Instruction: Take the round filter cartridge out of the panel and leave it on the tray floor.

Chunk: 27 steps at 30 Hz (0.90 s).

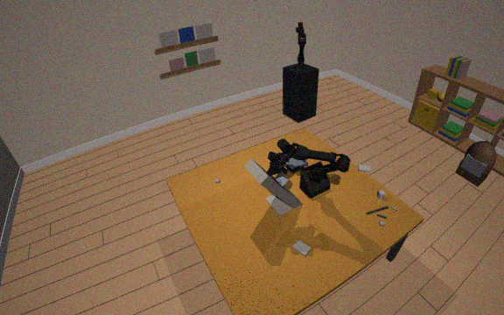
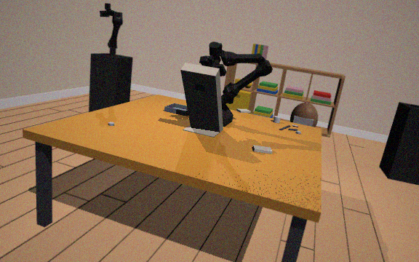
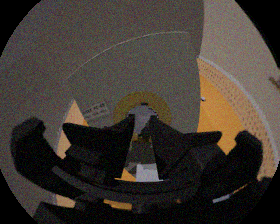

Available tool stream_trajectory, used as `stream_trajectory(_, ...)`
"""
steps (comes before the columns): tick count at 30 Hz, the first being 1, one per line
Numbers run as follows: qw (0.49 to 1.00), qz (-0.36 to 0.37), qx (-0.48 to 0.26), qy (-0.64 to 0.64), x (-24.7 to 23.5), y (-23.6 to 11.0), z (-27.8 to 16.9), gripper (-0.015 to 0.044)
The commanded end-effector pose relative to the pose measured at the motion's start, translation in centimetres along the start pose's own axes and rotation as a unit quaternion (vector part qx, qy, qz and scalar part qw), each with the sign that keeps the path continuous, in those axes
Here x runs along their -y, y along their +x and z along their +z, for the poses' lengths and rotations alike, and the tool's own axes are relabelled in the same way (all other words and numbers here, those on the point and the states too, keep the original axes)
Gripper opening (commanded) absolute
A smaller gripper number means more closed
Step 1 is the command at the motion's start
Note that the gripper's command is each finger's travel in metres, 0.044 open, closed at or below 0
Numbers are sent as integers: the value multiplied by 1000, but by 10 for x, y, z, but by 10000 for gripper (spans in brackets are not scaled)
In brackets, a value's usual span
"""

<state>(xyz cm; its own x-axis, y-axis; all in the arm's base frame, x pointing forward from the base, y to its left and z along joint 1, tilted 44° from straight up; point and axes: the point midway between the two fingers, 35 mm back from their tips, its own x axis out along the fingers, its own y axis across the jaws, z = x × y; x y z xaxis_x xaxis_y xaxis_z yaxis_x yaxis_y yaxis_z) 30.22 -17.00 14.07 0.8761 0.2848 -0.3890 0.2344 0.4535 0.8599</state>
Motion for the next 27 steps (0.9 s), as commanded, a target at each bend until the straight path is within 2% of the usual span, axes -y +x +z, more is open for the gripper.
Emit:
stream_trajectory(1,997,-4,-2,-80,0,4,-1,0)
stream_trajectory(14,954,-3,-3,-301,0,6,-1,0)
stream_trajectory(27,861,-2,-4,-508,0,6,-1,0)
